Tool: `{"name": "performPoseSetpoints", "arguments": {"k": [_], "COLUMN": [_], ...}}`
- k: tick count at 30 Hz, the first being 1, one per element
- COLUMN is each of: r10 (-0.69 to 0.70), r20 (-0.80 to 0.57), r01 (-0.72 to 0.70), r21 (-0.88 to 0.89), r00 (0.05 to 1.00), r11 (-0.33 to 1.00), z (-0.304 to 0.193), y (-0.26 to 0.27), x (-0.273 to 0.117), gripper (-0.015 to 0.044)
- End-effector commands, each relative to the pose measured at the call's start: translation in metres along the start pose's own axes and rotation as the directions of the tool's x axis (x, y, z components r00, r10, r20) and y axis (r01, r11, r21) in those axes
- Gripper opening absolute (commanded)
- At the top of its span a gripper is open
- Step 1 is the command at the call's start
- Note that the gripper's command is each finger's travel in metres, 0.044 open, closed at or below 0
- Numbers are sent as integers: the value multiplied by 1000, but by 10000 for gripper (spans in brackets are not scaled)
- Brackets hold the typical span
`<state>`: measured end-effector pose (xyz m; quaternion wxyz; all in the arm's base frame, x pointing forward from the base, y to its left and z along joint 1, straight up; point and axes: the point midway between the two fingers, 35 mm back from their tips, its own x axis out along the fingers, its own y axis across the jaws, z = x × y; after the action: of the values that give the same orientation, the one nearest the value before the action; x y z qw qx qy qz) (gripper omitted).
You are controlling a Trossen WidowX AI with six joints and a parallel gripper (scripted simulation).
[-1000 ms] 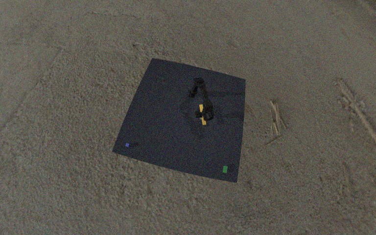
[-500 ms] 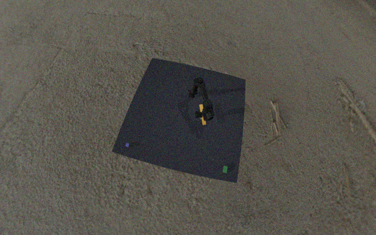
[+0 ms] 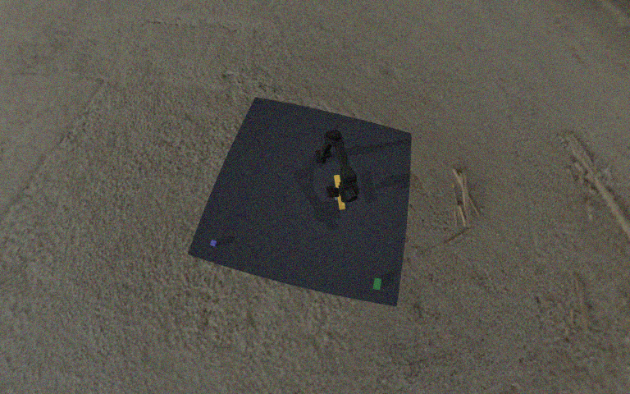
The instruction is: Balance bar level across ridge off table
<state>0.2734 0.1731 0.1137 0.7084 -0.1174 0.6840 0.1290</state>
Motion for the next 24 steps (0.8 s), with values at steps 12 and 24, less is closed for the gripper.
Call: {"name": "performPoseSetpoints", "arguments": {"k": [12, 24], "r10": [0, 0], "r20": [0, 0], "r01": [0, 0], "r21": [0, 0], "r00": [1000, 1000], "r11": [1000, 1000], "z": [0, 0], "y": [0, 0], "x": [0, 0], "gripper": [52, 167]}}
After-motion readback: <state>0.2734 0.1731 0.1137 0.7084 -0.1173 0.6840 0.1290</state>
